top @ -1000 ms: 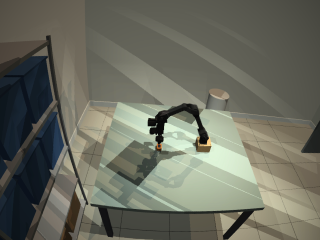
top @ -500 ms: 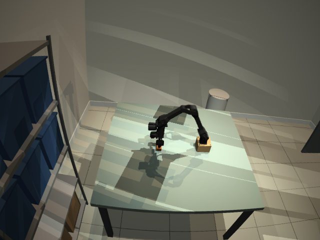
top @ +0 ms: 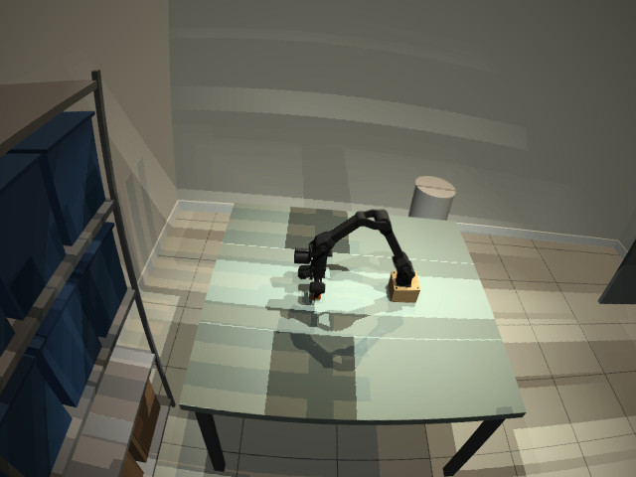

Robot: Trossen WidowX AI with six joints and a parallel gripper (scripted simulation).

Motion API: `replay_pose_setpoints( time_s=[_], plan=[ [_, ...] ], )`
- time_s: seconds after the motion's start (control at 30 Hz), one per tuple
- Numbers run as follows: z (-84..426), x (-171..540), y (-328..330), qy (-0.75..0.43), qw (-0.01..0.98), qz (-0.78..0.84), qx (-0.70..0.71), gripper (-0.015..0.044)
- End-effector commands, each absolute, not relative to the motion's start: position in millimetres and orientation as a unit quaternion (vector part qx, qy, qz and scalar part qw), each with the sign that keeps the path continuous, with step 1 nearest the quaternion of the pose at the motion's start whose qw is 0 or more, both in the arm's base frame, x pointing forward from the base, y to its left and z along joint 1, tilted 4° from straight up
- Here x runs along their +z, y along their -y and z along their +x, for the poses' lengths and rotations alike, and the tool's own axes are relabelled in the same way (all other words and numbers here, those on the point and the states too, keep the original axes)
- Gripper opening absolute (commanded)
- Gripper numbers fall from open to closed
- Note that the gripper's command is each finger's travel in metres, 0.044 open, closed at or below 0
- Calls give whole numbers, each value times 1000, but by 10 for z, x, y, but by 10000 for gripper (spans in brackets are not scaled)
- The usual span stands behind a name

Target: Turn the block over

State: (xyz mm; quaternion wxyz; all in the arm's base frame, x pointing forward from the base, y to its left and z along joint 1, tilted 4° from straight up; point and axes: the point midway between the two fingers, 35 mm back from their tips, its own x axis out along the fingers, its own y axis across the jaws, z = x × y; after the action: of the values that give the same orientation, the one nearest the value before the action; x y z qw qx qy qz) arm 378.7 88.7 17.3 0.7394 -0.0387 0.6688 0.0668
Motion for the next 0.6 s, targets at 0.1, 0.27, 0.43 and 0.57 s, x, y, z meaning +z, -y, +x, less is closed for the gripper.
replay_pose_setpoints(
  time_s=[0.1, 0.27, 0.43, 0.57],
  plan=[
    [3781, 47, -896, -671, 737, -37, 68, 440],
    [3783, 8, -898, -672, 737, -37, 68, 414],
    [3783, 8, -898, -672, 737, -37, 68, 302],
    [3783, 8, -898, -672, 737, -37, 68, 275]
  ],
)
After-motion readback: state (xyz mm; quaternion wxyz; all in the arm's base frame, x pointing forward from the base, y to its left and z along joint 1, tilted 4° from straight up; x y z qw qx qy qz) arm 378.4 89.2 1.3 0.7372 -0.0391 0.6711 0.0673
